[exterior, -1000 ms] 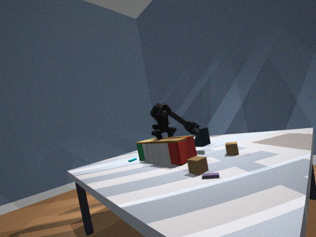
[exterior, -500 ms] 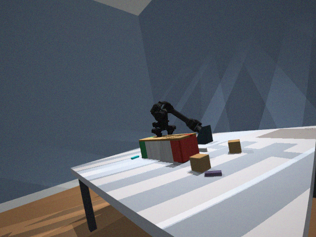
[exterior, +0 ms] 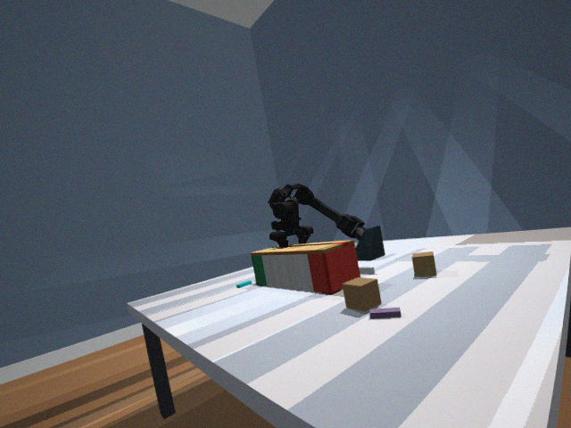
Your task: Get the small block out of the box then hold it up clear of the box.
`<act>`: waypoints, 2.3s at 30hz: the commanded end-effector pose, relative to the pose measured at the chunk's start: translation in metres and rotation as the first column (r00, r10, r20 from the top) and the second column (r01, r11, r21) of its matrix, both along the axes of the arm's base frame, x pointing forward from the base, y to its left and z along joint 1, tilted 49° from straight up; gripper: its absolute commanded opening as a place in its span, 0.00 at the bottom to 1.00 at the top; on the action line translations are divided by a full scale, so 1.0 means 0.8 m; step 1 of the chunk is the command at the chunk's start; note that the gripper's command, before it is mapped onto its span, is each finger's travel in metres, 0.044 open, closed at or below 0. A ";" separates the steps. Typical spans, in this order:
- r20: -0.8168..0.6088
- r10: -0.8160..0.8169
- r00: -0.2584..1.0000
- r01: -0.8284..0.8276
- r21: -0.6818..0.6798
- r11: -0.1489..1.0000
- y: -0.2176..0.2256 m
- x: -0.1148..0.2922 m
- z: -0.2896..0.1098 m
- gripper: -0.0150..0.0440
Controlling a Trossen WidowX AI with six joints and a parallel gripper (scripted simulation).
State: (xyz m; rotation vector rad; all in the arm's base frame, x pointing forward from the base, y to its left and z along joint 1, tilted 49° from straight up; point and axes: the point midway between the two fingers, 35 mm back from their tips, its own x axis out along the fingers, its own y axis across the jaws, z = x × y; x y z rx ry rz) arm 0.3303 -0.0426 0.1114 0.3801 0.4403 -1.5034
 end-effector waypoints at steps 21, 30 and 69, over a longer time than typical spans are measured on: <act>0.002 0.033 0.999 -0.033 0.008 0.999 0.150 -0.012 -0.071 0.93; 0.094 0.011 0.996 -0.015 0.044 0.999 0.143 -0.010 -0.057 0.80; 0.730 -0.683 0.018 0.105 0.678 0.727 -0.074 -0.049 0.040 0.74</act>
